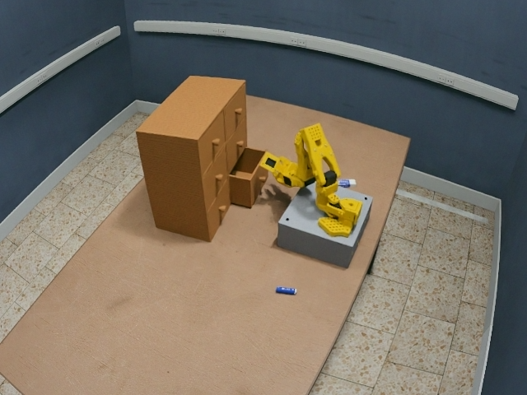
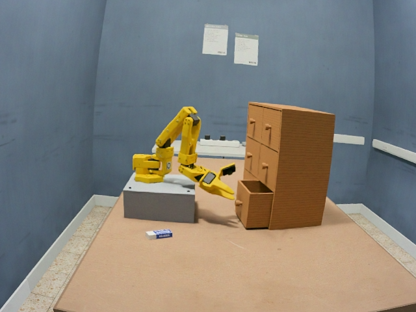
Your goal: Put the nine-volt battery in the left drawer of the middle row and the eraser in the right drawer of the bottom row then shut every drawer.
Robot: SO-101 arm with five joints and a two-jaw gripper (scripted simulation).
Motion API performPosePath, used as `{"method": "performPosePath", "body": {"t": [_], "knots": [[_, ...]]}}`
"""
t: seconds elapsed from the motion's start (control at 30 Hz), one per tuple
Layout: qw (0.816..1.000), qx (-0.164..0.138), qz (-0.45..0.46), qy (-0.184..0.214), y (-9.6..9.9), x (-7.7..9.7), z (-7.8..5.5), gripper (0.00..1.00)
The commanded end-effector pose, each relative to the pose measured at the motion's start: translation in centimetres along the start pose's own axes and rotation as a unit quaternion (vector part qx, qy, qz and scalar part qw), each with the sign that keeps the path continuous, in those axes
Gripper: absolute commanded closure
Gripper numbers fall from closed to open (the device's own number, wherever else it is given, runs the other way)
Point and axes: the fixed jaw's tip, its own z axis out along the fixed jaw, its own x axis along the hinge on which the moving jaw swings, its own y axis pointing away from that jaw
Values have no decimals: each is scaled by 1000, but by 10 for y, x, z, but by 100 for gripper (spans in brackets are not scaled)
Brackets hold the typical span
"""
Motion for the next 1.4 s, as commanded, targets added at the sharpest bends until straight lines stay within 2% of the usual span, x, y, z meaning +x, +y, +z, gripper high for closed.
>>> {"method": "performPosePath", "body": {"t": [0.0, 0.7, 1.37], "knots": [[1000, -12, 21, 18, -5, -3, 1, 79], [990, -55, 100, 80, -14, -12, -8, 79], [967, -89, 181, 153, -20, -18, -34, 79]]}}
